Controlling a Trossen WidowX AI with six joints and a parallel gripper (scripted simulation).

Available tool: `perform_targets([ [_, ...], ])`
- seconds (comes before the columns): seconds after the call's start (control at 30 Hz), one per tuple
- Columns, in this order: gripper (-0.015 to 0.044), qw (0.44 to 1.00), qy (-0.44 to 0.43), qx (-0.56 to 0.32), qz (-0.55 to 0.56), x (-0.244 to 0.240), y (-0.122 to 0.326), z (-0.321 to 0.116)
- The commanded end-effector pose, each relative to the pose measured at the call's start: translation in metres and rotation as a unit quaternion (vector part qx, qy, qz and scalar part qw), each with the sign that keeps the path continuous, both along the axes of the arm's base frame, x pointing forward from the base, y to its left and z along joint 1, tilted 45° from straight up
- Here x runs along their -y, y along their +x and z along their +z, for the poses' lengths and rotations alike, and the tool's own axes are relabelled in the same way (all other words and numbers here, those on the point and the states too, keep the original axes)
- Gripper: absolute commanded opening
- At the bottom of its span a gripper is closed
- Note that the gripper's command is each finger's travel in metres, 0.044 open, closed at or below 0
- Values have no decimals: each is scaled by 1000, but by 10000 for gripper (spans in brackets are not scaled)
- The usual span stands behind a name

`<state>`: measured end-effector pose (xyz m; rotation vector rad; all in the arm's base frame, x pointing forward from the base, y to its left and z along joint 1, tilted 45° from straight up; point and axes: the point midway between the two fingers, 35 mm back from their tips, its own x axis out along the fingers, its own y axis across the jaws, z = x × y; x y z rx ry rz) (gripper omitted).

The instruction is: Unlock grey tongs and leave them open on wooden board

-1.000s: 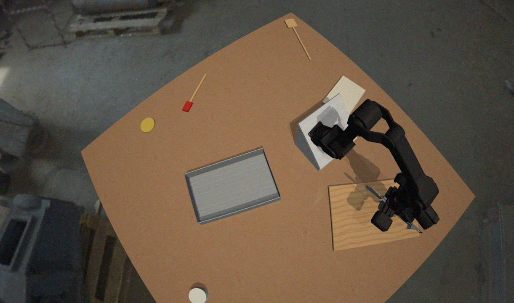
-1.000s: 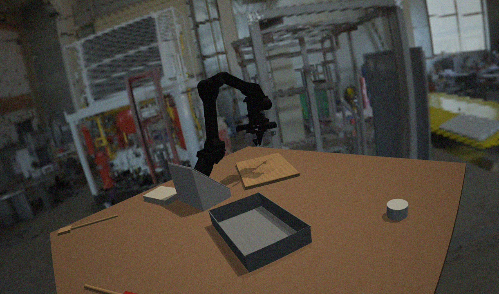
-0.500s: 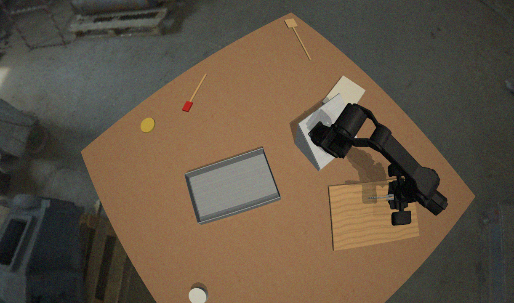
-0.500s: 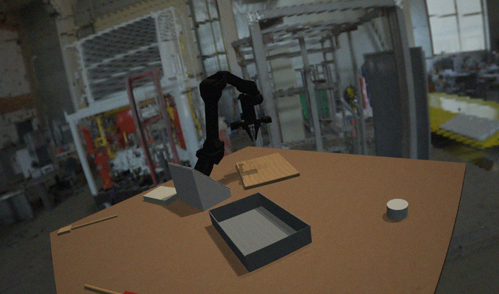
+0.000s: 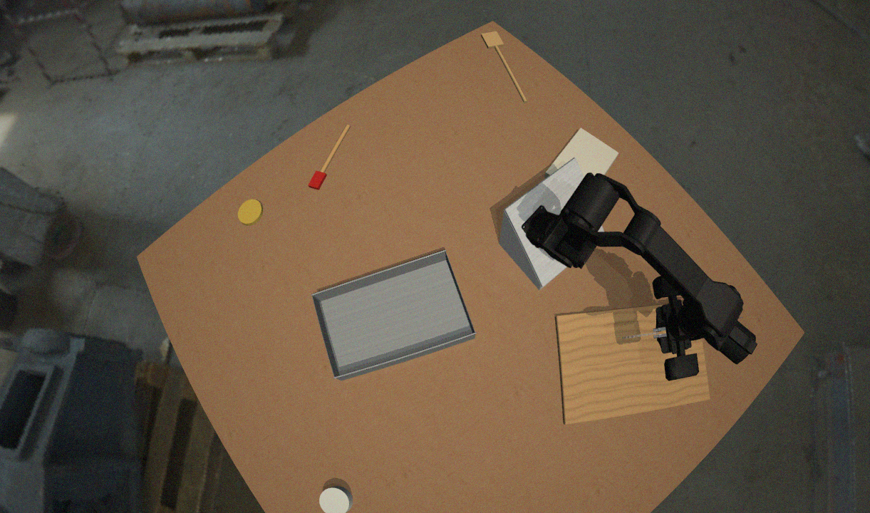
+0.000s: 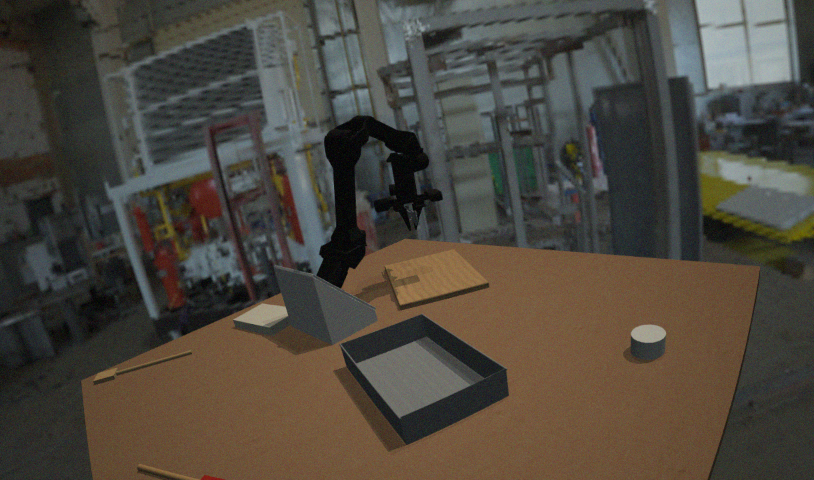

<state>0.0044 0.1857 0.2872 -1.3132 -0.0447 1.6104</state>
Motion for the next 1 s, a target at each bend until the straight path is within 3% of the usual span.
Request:
perform_targets([
  [0.0,-150,999,-27,-2,25,3,-1,-12],
  [0.5,-150,985,-104,-52,126,13,-8,-51],
  [0.97,-150,963,-97,-136,211,19,-18,-68],
])
